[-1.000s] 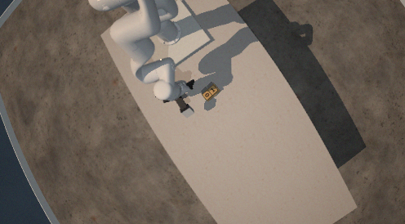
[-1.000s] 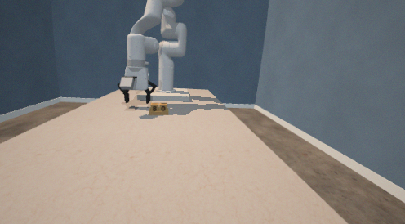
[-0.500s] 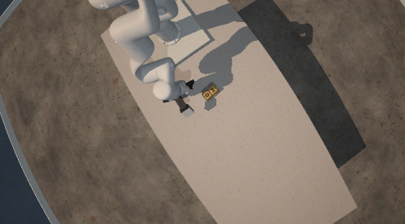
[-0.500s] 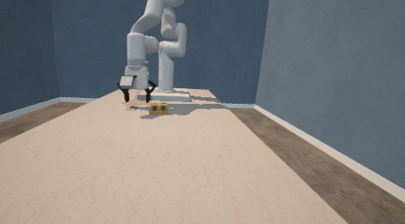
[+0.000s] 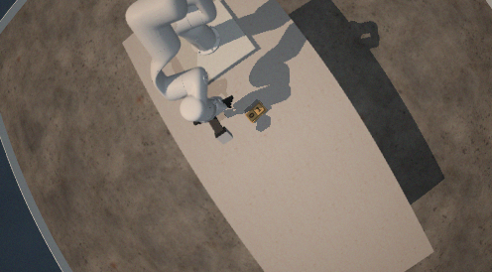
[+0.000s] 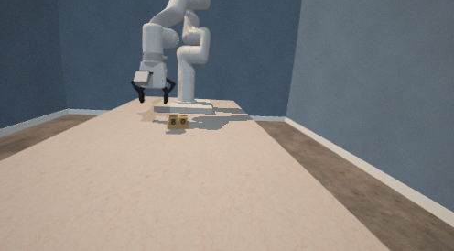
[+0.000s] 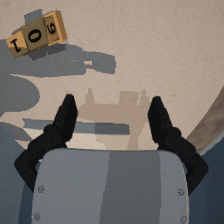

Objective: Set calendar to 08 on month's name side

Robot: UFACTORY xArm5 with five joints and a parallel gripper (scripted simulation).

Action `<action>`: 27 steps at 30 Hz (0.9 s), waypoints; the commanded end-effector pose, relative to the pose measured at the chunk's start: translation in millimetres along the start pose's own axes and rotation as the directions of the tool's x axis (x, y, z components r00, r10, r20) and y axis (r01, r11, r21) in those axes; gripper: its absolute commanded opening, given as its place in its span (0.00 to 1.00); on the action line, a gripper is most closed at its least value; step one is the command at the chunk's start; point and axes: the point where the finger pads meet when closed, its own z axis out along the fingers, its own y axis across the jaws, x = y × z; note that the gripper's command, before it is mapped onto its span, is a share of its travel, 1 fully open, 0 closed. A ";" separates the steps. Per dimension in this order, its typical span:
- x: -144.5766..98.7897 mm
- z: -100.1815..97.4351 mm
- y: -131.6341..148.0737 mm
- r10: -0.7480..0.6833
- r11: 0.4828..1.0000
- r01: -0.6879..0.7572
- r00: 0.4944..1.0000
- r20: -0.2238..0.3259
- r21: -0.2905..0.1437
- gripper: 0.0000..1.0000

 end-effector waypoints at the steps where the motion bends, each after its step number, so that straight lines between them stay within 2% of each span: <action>1: 0.7 -10.1 0.2 0.000 1.000 0.000 1.000 -0.002 -0.001 1.00; 17: 1.5 -10.7 -0.8 -0.016 1.000 0.016 1.000 -0.002 -0.001 1.00; 22: 12.1 -14.0 -12.5 -0.211 0.978 0.211 0.978 -0.002 -0.002 1.00; 26: 16.8 -15.5 -18.1 -0.298 0.955 0.297 0.955 -0.001 -0.002 1.00; 27: 20.3 -16.6 -22.4 -0.361 0.933 0.361 0.933 -0.001 -0.002 1.00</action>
